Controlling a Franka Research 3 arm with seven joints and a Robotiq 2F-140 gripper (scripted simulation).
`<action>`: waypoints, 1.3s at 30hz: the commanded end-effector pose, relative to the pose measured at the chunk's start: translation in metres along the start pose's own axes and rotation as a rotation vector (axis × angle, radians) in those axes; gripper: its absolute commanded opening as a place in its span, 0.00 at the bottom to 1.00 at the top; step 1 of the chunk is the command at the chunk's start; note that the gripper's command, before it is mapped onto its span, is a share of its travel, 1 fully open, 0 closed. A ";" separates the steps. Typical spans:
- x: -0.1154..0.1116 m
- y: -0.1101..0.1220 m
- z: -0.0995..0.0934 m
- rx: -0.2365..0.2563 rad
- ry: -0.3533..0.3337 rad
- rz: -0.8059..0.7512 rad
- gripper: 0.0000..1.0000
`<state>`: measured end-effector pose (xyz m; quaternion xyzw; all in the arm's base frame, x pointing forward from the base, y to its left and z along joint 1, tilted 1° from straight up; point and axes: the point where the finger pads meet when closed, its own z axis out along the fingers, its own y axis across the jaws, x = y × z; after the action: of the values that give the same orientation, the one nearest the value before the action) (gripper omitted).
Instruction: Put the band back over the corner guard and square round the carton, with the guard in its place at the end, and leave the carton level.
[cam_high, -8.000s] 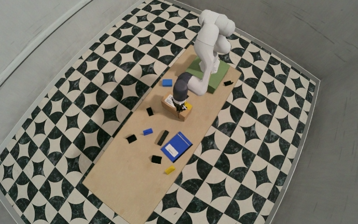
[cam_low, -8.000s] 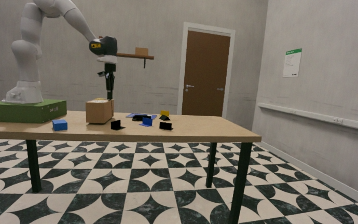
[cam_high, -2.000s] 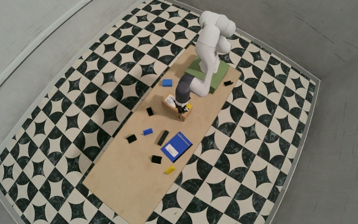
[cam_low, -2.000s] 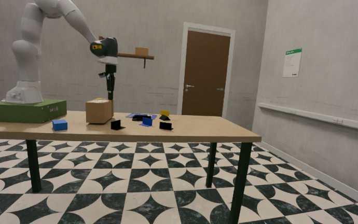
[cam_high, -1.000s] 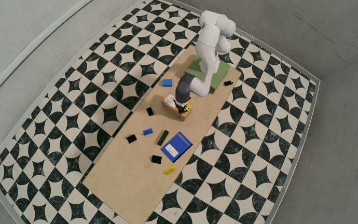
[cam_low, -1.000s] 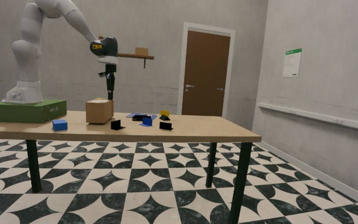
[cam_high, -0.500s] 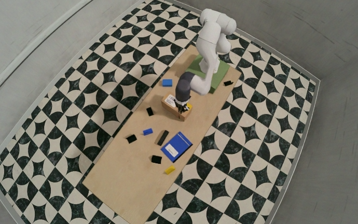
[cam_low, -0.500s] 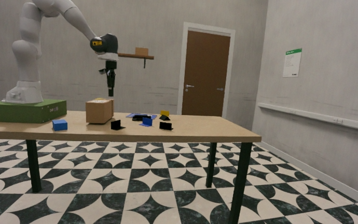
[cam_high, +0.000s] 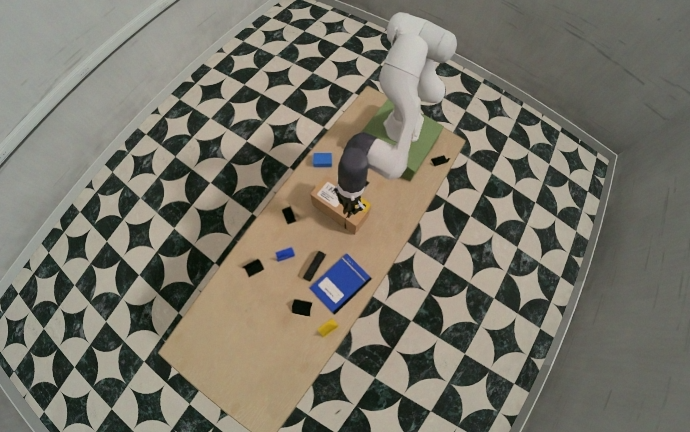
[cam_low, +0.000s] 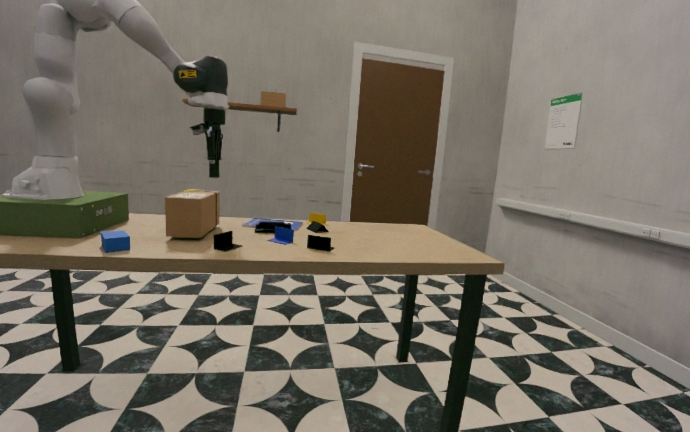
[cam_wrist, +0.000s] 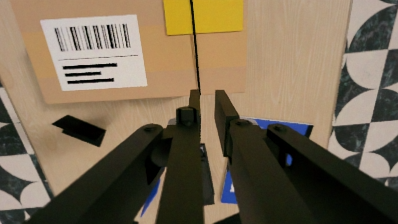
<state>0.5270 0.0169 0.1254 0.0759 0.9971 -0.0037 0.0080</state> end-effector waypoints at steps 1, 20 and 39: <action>0.004 -0.001 -0.008 0.004 0.011 0.007 0.18; 0.003 -0.001 -0.023 0.004 0.011 0.007 0.18; 0.003 -0.001 -0.023 0.004 0.011 0.007 0.18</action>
<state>0.5229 0.0163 0.1460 0.0783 0.9969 -0.0048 0.0014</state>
